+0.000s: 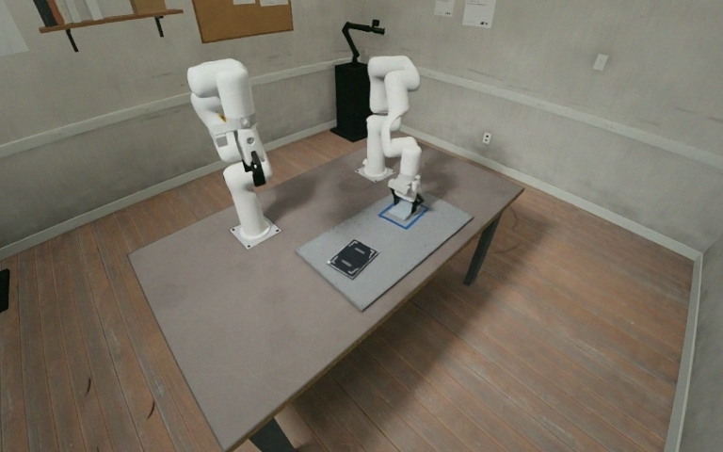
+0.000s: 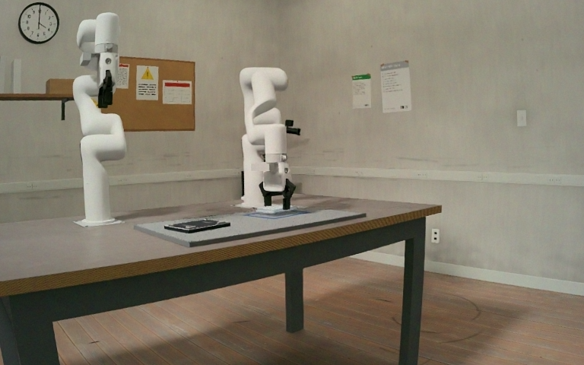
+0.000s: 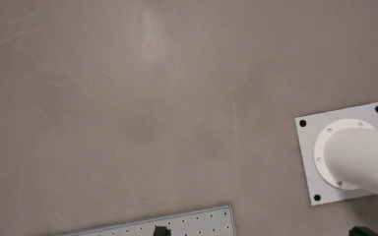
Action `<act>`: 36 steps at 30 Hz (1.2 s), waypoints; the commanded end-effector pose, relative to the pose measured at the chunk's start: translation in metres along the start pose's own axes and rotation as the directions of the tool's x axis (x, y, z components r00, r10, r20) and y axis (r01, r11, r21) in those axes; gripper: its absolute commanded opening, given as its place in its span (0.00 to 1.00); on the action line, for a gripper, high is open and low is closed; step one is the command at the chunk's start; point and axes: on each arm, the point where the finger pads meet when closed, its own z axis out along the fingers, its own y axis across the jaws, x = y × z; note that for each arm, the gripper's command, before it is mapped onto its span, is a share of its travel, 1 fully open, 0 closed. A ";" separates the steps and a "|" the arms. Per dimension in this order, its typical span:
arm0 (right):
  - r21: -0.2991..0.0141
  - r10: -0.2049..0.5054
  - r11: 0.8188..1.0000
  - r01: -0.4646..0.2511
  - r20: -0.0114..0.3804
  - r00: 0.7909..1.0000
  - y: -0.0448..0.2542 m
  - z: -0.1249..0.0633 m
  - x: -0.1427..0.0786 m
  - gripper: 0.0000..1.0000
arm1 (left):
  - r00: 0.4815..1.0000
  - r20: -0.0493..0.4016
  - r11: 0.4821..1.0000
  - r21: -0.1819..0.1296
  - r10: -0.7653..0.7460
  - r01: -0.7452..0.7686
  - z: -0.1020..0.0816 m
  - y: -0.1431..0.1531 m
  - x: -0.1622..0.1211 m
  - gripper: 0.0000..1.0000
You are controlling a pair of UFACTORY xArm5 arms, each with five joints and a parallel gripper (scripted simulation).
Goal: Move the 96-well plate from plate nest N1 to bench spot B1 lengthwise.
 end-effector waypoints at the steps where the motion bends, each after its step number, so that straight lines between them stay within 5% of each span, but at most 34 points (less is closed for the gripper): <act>1: 0.003 0.000 1.000 0.000 0.000 1.000 0.000 -0.001 0.000 1.00 | 1.000 -0.002 1.000 0.003 0.000 0.000 0.000 -0.001 0.001 0.00; 36: 0.003 0.000 1.000 0.000 0.000 1.000 0.000 -0.001 0.000 1.00 | 1.000 -0.002 1.000 0.003 0.000 0.000 0.005 -0.001 0.001 0.00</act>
